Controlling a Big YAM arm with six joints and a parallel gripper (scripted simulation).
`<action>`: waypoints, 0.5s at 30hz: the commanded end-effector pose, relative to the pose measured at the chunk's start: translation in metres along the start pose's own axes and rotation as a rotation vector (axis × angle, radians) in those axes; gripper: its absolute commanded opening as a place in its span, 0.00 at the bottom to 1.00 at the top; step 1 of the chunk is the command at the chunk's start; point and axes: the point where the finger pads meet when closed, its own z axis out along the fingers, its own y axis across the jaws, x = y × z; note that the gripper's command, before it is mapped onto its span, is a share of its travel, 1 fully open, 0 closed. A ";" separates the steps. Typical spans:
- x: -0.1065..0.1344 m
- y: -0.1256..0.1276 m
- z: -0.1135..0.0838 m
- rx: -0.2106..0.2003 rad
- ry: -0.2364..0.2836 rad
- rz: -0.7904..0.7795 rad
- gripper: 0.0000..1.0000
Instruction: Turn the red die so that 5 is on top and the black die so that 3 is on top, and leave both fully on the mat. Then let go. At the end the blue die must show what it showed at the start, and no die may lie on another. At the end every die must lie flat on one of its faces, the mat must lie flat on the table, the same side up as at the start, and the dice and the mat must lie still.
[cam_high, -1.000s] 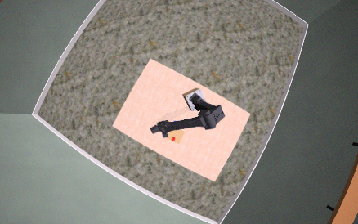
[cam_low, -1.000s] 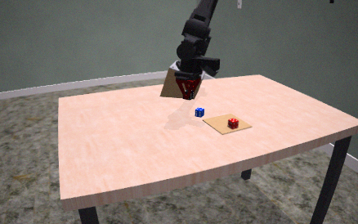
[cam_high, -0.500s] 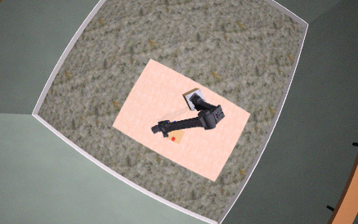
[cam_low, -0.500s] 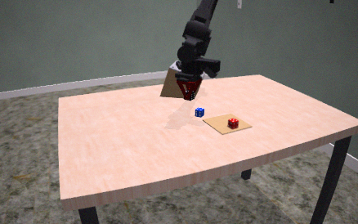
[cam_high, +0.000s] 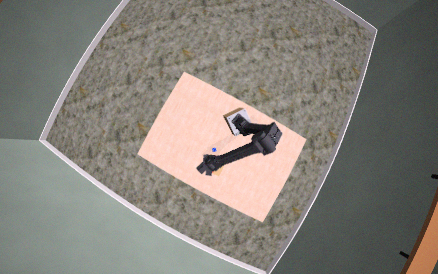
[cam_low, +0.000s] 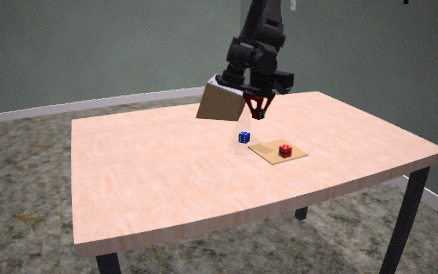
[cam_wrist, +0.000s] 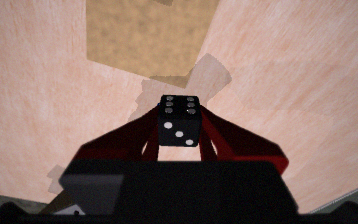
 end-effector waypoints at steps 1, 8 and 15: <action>-0.008 0.017 -0.006 0.015 0.000 0.191 0.25; -0.017 0.042 -0.007 0.015 -0.011 0.331 0.25; -0.026 0.053 -0.007 0.011 -0.010 0.408 0.25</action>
